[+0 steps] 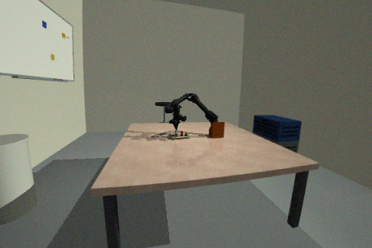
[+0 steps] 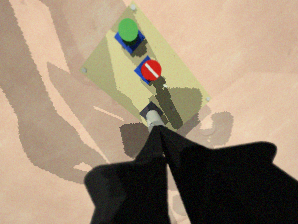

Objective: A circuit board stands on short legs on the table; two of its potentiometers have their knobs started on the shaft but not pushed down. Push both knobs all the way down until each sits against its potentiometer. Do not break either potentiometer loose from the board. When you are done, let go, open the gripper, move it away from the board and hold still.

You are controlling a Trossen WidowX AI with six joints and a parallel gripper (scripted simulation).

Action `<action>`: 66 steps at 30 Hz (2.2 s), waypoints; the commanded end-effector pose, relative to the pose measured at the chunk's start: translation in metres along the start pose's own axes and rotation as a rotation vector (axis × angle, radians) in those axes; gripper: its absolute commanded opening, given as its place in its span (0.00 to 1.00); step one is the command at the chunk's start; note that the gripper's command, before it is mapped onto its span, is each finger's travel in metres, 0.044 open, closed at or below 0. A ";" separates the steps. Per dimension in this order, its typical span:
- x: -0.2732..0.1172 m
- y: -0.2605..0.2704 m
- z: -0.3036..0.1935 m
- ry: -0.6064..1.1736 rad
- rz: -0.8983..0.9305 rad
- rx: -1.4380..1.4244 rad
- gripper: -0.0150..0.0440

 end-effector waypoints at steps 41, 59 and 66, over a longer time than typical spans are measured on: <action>0.005 0.000 0.000 0.002 0.004 -0.007 0.25; 0.008 0.000 0.000 0.002 0.004 -0.007 0.25; 0.008 0.000 0.000 0.002 0.004 -0.007 0.25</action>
Point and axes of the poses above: the point midway between the two fingers, 35 mm back from their tips, its own x axis out along the fingers, its own y axis across the jaws, z = x × y, the point moved 3 cm from there along -x, back along the fingers, and after that the axes turned 9 degrees about -x, right-handed, at the moved point
